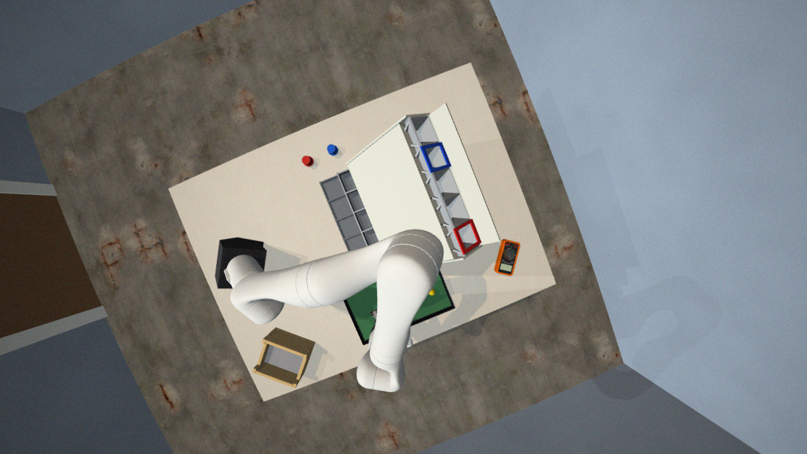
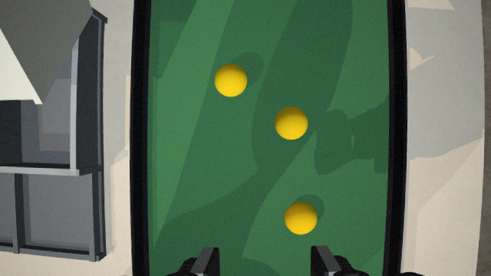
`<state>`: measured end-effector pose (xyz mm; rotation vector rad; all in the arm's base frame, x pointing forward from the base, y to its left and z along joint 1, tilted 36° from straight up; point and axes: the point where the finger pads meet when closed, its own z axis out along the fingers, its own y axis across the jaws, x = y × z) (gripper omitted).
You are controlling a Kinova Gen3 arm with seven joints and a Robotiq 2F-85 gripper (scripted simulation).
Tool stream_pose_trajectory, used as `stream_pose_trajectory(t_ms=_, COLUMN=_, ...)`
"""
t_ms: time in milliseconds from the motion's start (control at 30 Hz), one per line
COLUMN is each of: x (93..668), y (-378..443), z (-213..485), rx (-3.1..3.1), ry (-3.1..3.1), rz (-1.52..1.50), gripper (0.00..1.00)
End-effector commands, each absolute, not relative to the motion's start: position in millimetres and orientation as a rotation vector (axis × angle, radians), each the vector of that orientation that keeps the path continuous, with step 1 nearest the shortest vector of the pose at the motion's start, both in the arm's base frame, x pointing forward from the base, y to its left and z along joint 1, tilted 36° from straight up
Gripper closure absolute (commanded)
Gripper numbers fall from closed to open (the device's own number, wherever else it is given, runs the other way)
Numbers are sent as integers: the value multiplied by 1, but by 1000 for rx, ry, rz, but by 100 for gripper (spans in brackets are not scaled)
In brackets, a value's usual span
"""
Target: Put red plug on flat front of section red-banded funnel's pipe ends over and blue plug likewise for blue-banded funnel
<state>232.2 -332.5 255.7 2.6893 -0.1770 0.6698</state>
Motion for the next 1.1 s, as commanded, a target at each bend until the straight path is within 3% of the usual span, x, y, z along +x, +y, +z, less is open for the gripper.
stream_pose_trajectory(t_ms=0, x=220, y=-352, z=261, rx=2672, ry=-226, rz=696, gripper=50)
stream_pose_trajectory(t_ms=867, x=220, y=-352, z=262, rx=2673, ry=-227, rz=695, gripper=50)
stream_pose_trajectory(t_ms=900, x=251, y=-379, z=205, rx=2671, ry=-226, rz=697, gripper=50)
stream_pose_trajectory(t_ms=1067, x=265, y=-390, z=181, rx=2671, ry=-226, rz=697, gripper=50)
